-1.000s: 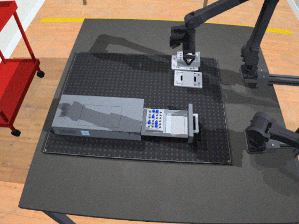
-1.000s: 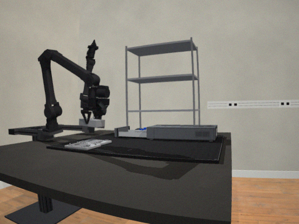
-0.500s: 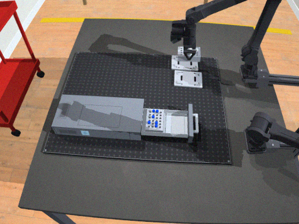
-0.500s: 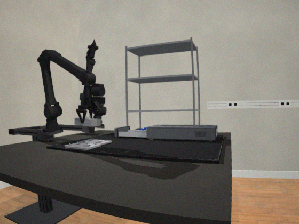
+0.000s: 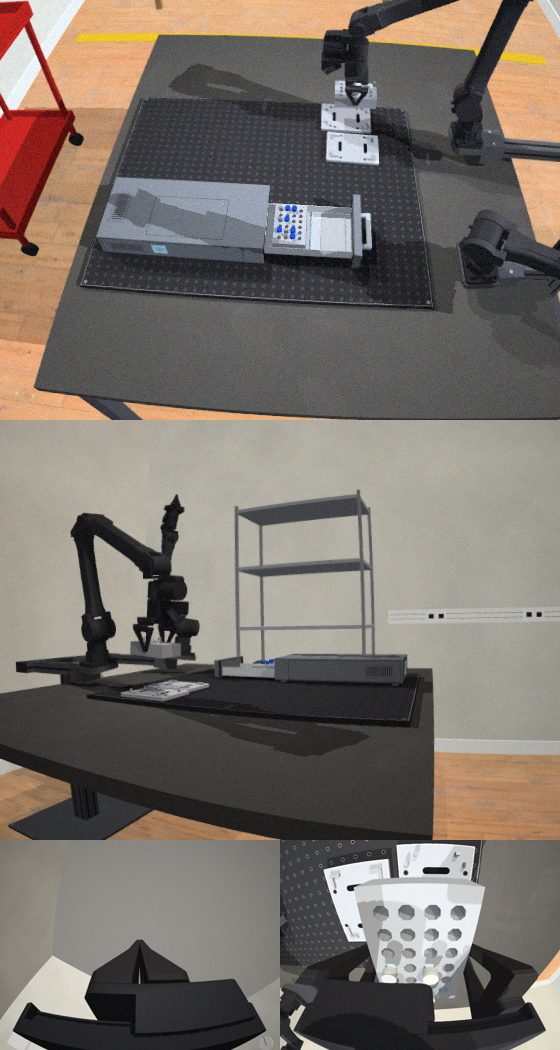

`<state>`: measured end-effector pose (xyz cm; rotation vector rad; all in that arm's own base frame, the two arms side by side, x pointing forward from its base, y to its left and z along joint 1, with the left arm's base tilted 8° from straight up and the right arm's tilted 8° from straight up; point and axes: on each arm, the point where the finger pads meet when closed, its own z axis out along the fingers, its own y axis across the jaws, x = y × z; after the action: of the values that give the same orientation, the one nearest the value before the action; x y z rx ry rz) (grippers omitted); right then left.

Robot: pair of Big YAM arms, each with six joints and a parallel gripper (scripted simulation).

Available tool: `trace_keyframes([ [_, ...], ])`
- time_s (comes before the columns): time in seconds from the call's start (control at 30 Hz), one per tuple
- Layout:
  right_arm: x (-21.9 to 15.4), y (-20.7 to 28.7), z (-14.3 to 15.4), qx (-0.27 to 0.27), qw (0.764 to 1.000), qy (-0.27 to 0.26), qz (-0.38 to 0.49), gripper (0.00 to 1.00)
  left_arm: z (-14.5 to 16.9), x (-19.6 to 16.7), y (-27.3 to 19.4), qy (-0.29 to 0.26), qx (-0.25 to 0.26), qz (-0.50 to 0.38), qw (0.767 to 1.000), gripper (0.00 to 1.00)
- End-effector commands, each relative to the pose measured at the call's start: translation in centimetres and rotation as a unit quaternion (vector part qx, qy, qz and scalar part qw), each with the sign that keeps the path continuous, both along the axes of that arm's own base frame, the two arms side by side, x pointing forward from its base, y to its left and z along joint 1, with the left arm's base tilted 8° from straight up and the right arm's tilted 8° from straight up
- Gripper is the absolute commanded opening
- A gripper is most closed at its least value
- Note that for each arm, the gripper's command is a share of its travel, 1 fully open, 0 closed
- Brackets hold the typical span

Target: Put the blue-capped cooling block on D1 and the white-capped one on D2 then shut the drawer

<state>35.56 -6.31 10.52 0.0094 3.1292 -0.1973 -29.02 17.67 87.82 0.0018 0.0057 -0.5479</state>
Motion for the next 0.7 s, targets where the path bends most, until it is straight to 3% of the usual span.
trace_keyframes([
  [0.0, 3.5, -1.4, 6.3, -0.004, 0.997, -0.074, 0.016, 0.0, 0.8, 1.8, -1.4, 0.014, 0.009, 0.004, 1.0, 0.0],
  [0.67, 3.4, -2.2, 6.7, -0.006, 0.997, -0.073, 0.028, 0.0, 0.8, 1.8, -1.4, 0.014, 0.009, 0.004, 1.0, 0.0],
])
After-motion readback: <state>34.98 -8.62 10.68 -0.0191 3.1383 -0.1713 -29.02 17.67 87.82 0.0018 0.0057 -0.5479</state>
